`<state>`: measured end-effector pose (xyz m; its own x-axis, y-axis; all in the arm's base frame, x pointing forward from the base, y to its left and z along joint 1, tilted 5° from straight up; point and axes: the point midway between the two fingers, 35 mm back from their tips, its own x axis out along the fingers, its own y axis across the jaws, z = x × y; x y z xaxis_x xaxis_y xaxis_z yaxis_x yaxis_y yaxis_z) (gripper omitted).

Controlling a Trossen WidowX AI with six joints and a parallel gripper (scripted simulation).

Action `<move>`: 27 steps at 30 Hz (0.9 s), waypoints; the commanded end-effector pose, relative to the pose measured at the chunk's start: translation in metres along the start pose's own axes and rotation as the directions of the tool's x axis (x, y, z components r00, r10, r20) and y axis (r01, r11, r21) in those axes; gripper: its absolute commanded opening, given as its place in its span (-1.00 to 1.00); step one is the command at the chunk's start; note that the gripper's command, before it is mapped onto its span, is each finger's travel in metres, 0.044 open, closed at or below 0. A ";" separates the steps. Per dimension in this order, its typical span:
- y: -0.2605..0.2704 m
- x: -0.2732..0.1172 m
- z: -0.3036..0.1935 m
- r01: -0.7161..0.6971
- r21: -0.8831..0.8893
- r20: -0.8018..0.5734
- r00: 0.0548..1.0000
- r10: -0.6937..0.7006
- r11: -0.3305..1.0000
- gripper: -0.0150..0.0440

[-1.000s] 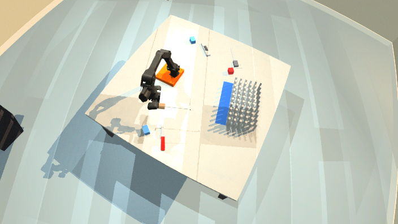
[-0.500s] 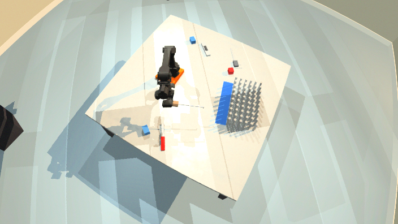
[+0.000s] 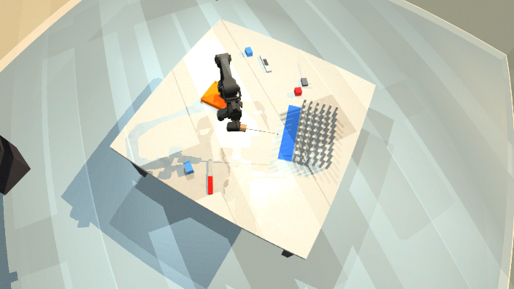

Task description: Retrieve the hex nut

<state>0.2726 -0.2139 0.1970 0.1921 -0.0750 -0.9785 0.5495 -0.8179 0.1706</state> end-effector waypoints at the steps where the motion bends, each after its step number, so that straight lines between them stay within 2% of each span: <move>1: -0.016 -0.001 -0.020 -0.010 0.014 0.003 1.000 0.010 1.000 -0.49; 27: -0.117 -0.003 -0.100 -0.068 0.054 -0.018 0.997 0.069 0.996 -0.49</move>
<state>0.2919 -0.0775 0.1928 0.2290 -0.1144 -0.9667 0.5046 -0.8353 0.2184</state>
